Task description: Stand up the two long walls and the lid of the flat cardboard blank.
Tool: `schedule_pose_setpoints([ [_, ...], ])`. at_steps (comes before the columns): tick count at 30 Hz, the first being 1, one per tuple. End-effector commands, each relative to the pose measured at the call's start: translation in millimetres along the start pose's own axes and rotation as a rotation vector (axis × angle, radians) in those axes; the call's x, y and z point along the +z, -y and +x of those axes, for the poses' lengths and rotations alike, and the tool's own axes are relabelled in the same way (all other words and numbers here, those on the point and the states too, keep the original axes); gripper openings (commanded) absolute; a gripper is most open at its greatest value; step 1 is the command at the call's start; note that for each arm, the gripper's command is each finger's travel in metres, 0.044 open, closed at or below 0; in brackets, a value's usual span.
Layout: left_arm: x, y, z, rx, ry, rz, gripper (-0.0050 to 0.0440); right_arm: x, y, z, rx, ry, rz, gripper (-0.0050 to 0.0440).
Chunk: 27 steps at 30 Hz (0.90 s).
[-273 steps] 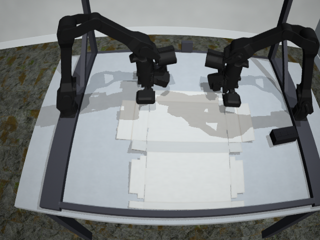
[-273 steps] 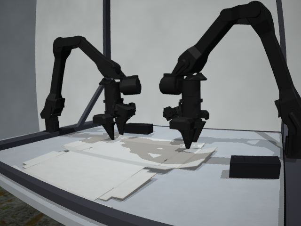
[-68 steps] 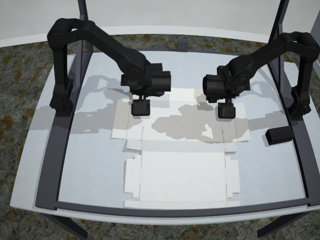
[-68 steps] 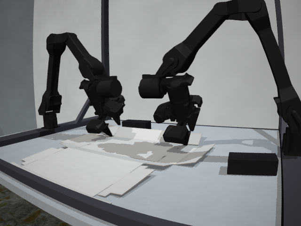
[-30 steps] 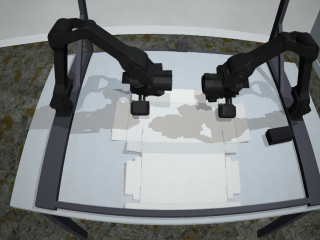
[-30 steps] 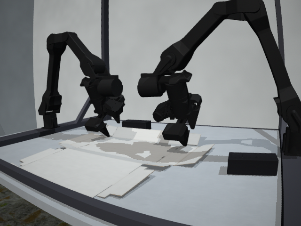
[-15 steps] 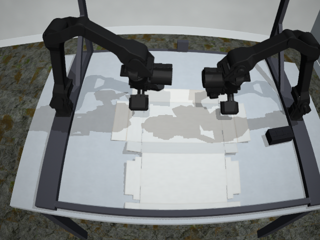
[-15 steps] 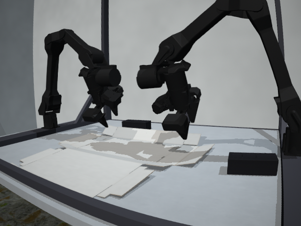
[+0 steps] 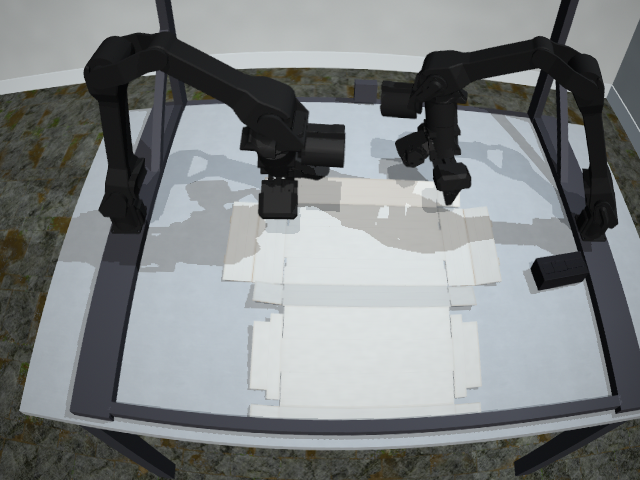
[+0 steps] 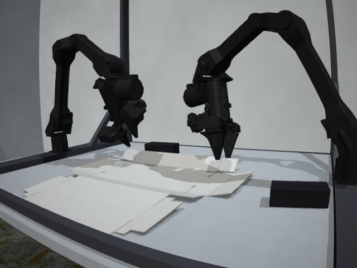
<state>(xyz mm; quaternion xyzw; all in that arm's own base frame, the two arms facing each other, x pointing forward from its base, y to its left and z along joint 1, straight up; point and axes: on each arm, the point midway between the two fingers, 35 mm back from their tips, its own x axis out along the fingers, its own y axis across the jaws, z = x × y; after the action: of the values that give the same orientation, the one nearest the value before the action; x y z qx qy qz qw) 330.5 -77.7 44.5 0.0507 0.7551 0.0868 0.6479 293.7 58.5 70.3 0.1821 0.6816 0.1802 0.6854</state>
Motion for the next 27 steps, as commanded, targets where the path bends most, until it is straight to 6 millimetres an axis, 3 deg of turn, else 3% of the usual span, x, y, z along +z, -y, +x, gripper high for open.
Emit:
schedule_pose_setpoints([
  [1, 7, 7, -12, 0.26, 0.021, -0.035, 0.0402, 3, -3, -6, -0.004, 0.022, -0.017, 0.0197],
  [4, 8, 9, -15, 0.306, 0.04, -0.036, 0.0402, 3, -3, -6, -0.004, 0.022, -0.017, 0.0197],
  [10, 12, 25, -39, 0.57, 0.179, -0.024, 0.0402, 3, -3, -6, -0.004, 0.022, -0.017, 0.0197],
  [21, 13, 26, -39, 0.575, 0.184, -0.024, 0.0402, 3, -3, -6, -0.004, 0.022, -0.017, 0.0197],
  [24, 13, 26, -39, 0.575, 0.184, -0.024, 0.033, 5, -1, -6, -0.006, 0.022, 0.055, 0.0197],
  [27, 13, 26, -39, 0.575, 0.184, -0.024, 0.0258, 11, 4, -5, -0.015, 0.024, 0.271, 0.0197],
])
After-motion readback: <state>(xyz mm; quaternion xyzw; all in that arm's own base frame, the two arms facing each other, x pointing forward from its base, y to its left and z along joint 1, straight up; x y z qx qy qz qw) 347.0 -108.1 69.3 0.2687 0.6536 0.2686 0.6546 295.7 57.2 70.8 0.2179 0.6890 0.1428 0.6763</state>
